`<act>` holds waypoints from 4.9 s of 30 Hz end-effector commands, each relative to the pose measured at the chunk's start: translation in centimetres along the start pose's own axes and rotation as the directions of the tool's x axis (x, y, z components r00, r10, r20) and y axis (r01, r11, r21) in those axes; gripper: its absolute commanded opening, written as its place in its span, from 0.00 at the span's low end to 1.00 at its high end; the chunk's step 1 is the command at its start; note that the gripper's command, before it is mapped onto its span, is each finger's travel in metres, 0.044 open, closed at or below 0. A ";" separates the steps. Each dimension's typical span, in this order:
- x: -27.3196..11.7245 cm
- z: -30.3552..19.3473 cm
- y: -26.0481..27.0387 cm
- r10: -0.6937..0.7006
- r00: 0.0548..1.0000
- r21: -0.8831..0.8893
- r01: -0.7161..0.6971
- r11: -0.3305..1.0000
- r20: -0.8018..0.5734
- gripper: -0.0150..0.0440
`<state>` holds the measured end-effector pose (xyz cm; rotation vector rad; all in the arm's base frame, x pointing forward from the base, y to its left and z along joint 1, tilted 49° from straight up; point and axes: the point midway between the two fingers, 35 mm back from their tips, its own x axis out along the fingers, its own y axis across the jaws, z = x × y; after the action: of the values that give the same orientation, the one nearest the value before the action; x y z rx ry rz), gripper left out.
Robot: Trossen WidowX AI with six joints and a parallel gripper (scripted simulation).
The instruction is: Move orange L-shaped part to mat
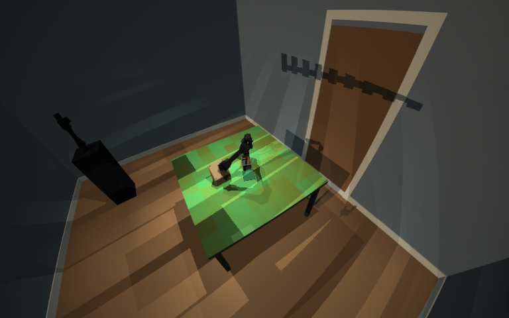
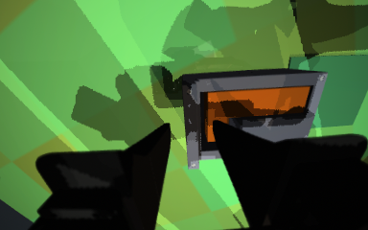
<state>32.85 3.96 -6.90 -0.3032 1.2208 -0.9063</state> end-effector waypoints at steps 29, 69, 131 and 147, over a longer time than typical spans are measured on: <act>6.0 -0.6 -0.5 -0.020 1.000 -0.015 0.020 1.000 -0.005 0.56; -2.5 -0.4 0.3 -0.013 1.000 -0.015 0.013 1.000 -0.008 0.56; -4.6 -0.4 0.1 -0.003 1.000 -0.019 0.003 1.000 0.009 0.56; -4.6 -0.4 0.1 -0.003 1.000 -0.019 0.003 1.000 0.009 0.56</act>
<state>32.27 7.55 -3.99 -0.3216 1.2213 -0.8987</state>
